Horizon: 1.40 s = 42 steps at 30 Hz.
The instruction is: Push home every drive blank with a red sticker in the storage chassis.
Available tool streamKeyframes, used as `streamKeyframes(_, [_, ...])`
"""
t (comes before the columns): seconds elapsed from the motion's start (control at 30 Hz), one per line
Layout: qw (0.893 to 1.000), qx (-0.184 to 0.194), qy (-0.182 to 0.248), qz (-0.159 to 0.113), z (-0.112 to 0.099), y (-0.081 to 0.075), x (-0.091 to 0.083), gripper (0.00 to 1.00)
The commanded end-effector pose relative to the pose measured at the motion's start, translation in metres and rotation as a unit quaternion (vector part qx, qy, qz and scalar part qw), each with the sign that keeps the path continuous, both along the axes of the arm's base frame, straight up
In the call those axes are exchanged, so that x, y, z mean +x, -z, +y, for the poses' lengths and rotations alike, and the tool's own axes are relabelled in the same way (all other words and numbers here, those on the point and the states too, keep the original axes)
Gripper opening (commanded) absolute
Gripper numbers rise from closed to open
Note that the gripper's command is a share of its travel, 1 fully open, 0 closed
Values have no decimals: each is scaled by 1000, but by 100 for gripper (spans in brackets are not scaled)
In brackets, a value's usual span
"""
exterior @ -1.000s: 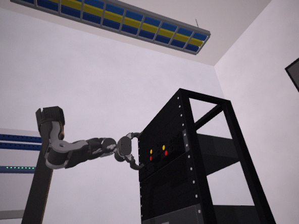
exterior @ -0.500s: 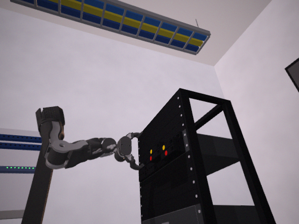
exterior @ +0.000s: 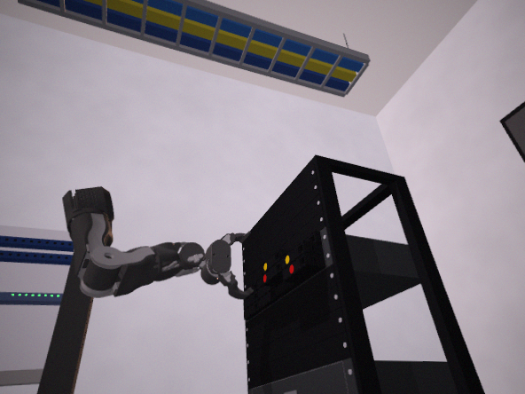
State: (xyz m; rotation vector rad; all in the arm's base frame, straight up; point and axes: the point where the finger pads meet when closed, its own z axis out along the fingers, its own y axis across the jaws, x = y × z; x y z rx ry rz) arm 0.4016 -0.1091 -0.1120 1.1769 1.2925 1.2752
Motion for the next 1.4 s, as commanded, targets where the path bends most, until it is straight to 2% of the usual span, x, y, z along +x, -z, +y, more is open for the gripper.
streamKeyframes(0.0, [1000,0,0,-1,0,-1,0,100])
streamKeyframes(0.27, [1000,0,0,0,-1,0,1,100])
streamKeyframes(0.4, [1000,0,0,1,-14,3,2,100])
streamKeyframes(0.47, [1000,0,0,1,-14,3,2,100])
streamKeyframes(0.83, [1000,1,0,-3,-101,20,11,100])
streamKeyframes(0.97, [1000,1,0,-3,-121,25,13,100])
streamKeyframes(1.37, [1000,0,0,-5,-127,25,13,100])
